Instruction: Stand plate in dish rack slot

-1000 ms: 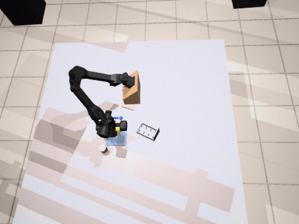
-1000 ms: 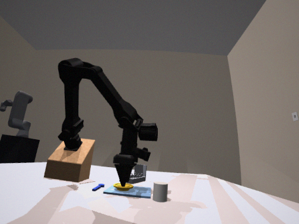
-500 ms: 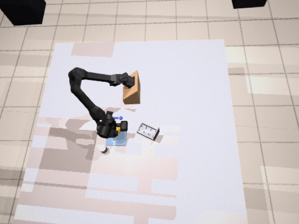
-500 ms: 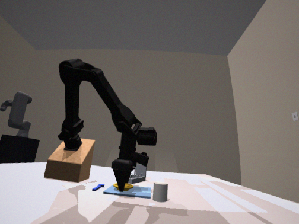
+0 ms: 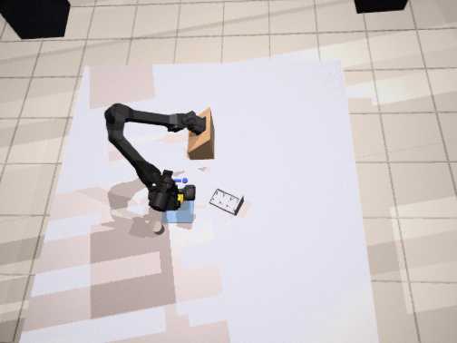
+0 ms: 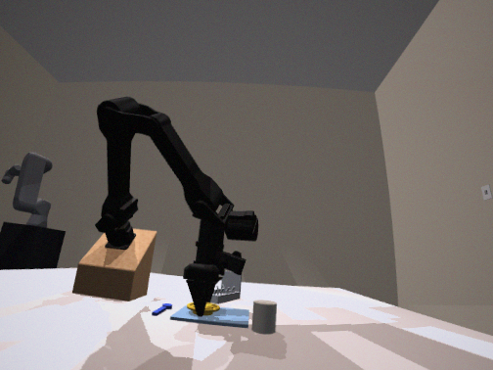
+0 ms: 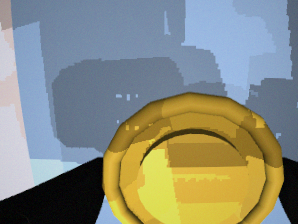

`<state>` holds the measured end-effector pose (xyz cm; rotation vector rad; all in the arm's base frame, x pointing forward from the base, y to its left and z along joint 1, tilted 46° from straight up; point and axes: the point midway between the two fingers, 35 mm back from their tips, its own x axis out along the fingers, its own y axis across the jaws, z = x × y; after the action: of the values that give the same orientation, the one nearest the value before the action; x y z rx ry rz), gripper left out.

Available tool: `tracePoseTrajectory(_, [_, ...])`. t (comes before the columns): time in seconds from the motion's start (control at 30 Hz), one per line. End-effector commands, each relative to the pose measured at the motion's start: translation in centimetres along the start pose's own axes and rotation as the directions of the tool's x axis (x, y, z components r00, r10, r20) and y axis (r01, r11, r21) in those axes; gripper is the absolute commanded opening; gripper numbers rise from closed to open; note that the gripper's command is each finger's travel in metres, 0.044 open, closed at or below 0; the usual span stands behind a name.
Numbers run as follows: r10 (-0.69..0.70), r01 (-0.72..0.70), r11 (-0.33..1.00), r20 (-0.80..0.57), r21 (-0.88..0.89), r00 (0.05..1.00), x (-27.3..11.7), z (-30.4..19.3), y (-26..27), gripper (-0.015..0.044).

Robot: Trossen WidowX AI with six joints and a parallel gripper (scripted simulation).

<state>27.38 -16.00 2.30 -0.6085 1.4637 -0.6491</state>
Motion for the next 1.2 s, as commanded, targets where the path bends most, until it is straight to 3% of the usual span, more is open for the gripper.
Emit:
tracePoseTrajectory(0.0, [0.006, -0.006, 1.000, 0.000, -0.005, 1.000, -0.6, 0.2, 0.2, 0.0216])
tracePoseTrajectory(0.27, [0.024, -0.024, 1.000, 0.002, -0.004, 1.000, -4.5, 1.2, 0.6, 0.0006])
tracePoseTrajectory(1.17, [0.010, -0.010, 1.000, -0.001, -0.005, 1.000, -17.2, 1.7, 1.3, 0.0000])
